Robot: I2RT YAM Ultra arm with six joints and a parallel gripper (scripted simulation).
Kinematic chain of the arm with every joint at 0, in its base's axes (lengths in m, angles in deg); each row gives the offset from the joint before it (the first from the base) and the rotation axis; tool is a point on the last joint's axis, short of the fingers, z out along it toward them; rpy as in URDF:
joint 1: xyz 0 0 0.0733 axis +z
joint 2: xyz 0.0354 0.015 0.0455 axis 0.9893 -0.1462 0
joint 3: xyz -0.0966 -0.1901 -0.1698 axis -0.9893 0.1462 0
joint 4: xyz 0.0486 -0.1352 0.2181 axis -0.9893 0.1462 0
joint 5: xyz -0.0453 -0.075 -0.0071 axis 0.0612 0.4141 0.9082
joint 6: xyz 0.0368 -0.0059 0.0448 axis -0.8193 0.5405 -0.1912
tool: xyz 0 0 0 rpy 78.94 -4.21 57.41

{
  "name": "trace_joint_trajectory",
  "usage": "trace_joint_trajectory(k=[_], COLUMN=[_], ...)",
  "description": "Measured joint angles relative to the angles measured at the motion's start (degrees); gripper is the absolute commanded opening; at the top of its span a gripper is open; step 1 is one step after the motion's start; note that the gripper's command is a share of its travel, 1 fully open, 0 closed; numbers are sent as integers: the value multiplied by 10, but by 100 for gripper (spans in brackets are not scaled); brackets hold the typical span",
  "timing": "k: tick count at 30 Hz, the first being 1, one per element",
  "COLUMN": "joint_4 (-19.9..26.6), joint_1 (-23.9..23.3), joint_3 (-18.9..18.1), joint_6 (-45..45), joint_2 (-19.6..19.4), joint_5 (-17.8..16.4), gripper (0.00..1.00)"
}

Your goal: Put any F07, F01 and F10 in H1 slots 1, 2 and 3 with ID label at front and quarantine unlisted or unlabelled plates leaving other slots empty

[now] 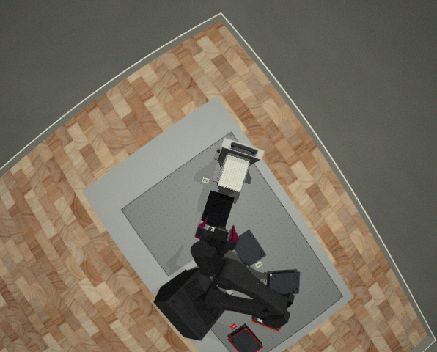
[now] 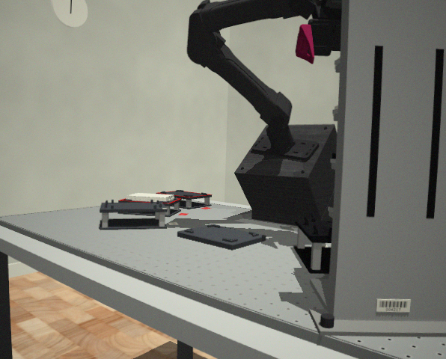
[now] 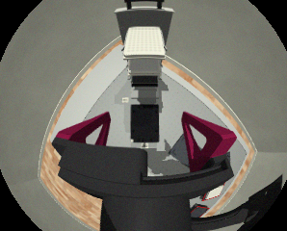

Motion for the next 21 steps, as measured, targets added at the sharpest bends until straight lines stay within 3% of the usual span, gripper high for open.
trace_joint_trajectory(k=[13, 21], joint_4=[-154, -216], joint_1=[-54, -80], joint_3=[32, 39], joint_6=[140, 195], joint_2=[15, 14], joint_5=[-37, -61], gripper=[100, 100])
